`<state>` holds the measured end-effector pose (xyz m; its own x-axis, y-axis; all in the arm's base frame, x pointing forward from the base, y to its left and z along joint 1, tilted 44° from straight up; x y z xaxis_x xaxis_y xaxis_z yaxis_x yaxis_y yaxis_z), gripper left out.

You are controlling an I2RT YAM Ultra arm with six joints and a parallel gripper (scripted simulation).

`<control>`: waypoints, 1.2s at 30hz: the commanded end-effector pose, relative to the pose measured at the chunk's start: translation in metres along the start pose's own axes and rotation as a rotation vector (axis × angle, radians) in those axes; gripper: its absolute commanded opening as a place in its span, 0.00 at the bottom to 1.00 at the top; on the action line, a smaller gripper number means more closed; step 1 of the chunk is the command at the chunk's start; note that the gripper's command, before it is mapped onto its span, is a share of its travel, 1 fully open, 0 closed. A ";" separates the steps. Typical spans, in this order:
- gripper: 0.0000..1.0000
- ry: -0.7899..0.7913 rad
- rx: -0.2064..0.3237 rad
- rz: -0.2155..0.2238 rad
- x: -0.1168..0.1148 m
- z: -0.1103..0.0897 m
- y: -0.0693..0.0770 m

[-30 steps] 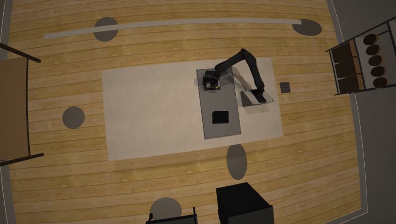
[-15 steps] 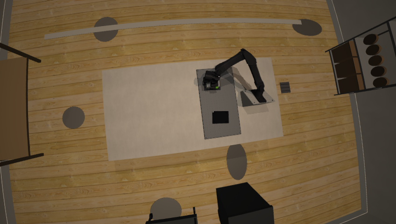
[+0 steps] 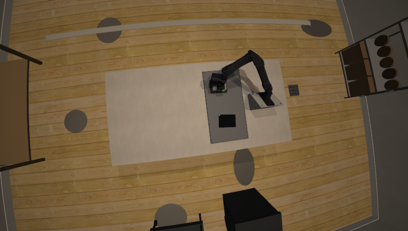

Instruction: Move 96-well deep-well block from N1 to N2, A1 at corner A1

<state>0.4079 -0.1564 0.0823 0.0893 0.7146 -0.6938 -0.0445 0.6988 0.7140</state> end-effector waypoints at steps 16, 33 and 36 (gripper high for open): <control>0.00 -0.007 -0.034 0.004 -0.004 0.003 0.008; 0.00 -0.008 -0.036 0.005 -0.004 0.003 0.006; 0.00 -0.012 -0.038 0.005 -0.005 0.004 0.006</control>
<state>0.4069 -0.1610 0.0796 0.0886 0.7145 -0.6940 -0.0438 0.6989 0.7139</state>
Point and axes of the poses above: the point where the finger pads meet when closed, its own y axis back along the fingers, its own x axis across the jaws, z = x × y, the point moved 3 cm from there along y, back along the fingers, and after that the axes turned 4 degrees about -y, right-handed, at the moved point
